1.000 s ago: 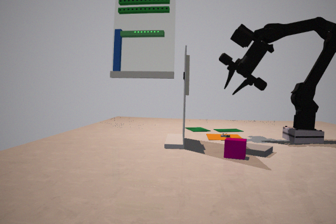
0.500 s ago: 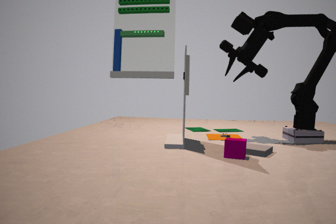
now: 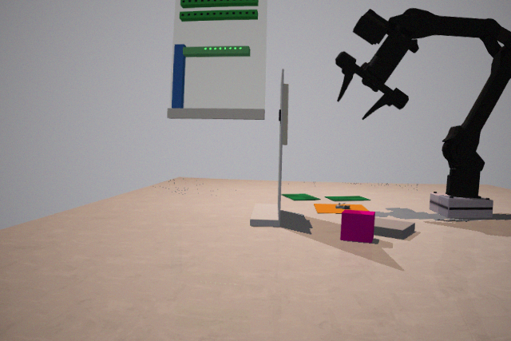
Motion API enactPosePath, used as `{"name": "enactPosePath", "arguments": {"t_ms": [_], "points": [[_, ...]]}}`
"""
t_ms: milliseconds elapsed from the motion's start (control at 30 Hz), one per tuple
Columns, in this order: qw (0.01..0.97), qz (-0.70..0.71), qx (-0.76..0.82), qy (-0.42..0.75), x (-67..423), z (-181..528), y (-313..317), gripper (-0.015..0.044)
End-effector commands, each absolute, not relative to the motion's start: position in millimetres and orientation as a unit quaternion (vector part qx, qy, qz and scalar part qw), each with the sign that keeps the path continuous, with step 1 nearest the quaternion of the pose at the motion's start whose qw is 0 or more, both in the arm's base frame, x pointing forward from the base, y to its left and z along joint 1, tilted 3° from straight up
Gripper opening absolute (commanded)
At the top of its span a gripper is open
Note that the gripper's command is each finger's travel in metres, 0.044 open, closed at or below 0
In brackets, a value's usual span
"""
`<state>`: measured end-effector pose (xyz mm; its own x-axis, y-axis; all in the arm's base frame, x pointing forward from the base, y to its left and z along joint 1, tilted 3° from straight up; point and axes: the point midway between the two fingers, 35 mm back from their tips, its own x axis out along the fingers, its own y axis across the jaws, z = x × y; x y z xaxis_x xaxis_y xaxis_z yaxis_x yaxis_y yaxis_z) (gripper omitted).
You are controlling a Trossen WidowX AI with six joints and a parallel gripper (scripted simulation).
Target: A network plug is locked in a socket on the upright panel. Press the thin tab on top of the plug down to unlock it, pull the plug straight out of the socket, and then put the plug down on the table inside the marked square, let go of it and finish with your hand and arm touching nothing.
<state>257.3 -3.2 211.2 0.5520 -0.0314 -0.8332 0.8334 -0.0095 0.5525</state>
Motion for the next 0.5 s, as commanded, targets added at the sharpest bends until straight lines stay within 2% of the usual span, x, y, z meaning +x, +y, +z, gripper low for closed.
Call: {"name": "enactPosePath", "arguments": {"t_ms": [0, 33, 467], "points": [[0.624, -0.348, 0.622, 0.321, 257.4, 211.8, -3.6, 0.0419], [0.624, -0.348, 0.622, 0.321, 257.4, 211.8, -3.6, 0.044], [0.624, -0.348, 0.622, 0.321, 257.4, 211.8, -3.6, 0.044]]}}
